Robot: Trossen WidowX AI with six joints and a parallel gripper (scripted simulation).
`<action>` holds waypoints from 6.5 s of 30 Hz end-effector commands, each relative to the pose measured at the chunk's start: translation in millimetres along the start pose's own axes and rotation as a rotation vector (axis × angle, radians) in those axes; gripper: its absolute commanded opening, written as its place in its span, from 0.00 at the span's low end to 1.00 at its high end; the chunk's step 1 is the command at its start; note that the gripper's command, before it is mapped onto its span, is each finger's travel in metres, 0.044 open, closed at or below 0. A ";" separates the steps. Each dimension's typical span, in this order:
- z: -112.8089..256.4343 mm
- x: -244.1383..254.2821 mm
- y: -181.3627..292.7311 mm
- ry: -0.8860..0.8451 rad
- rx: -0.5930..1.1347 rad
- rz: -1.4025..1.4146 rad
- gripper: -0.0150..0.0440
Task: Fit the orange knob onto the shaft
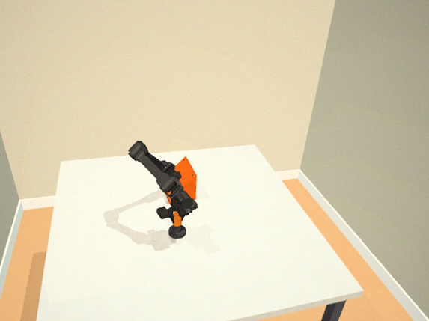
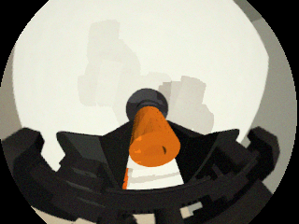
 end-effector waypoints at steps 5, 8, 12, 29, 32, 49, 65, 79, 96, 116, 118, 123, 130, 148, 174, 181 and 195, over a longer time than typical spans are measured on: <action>3.1 -1.7 -1.1 0.003 -0.001 0.001 0.25; 4.5 -2.1 -1.5 0.003 -0.001 0.001 0.25; 4.5 -1.9 -1.6 0.003 -0.001 0.086 0.25; -0.6 -1.1 -1.0 0.003 -0.001 0.210 0.25; 0.0 -1.1 -1.1 0.003 -0.001 0.210 0.25; 4.4 -1.1 -1.5 0.003 -0.001 0.210 0.25; 1.0 -1.0 -0.9 0.003 -0.001 0.420 0.25; 0.0 -1.1 -1.0 0.003 -0.001 0.420 0.25; -1.0 -0.5 0.5 0.003 -0.001 0.420 0.25; 1.2 -1.7 -2.1 0.003 0.000 0.629 0.25; 1.1 -1.3 -1.8 0.003 0.000 0.629 0.25; 1.2 -0.7 -0.5 0.003 0.000 0.629 0.25; -1.1 -1.1 -0.7 0.003 0.000 0.629 0.25; -1.5 -1.1 -0.7 0.003 0.000 0.634 0.25; -2.1 -1.0 -0.7 0.003 0.000 0.645 0.25; -2.6 -0.9 -0.9 0.003 0.000 0.688 0.25; -2.8 -1.2 -1.1 0.003 0.000 0.624 0.25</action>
Point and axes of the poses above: the point midway between the two fingers, 35 mm back from their tips, its own z axis back along the fingers, its own x axis across the jaws, y = z × x, the point moved 7 cm from there along z, back along the fingers, and after that the axes turned 10 degrees about -z, right-handed, at the moved point
